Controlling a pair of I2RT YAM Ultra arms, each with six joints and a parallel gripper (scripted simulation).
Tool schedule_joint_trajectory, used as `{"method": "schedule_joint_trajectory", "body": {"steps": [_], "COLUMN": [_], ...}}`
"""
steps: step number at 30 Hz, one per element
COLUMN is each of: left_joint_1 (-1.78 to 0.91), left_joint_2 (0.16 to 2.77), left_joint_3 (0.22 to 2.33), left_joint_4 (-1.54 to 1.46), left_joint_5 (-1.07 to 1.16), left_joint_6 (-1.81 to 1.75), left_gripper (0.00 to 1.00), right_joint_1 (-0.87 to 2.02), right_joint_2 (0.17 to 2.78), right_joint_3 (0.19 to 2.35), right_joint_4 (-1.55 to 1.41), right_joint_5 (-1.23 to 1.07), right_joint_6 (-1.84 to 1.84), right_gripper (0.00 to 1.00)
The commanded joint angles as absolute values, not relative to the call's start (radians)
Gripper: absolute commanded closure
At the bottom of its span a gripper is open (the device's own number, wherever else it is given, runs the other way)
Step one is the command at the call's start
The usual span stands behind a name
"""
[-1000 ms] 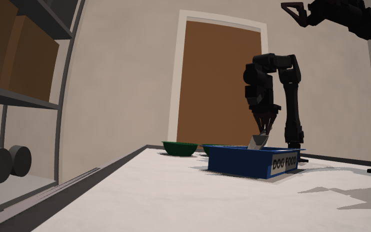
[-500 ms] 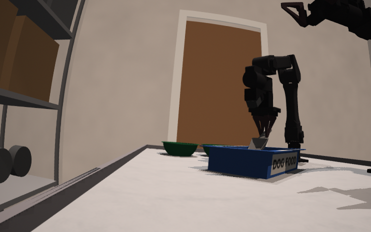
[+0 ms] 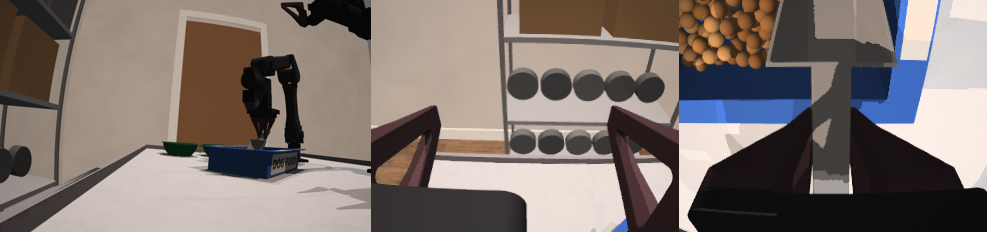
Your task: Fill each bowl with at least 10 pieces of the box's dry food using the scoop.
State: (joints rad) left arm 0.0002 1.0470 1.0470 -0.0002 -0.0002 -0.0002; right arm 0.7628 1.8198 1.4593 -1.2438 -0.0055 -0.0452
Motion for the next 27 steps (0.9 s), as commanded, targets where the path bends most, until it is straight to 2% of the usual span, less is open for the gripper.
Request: {"method": "schedule_joint_trajectory", "body": {"steps": [1, 16, 27], "left_joint_1": [0.000, 0.000, 0.000], "left_joint_2": [1.037, 1.037, 1.037], "left_joint_3": [1.063, 1.063, 1.063], "left_joint_4": [0.007, 0.007, 0.007], "left_joint_5": [0.000, 0.000, 0.000], "left_joint_6": [0.000, 0.000, 0.000], "left_gripper": [0.00, 0.00, 0.00], "right_joint_1": [0.762, 0.777, 0.765], "right_joint_2": [1.786, 1.774, 1.786], "right_joint_3": [1.502, 1.603, 1.617], "right_joint_4": [-1.244, -1.382, -1.366], "right_joint_5": [-0.013, -0.015, -0.015], "right_joint_6": [-0.047, -0.052, -0.049], "right_gripper": [1.00, 1.00, 1.00]}}
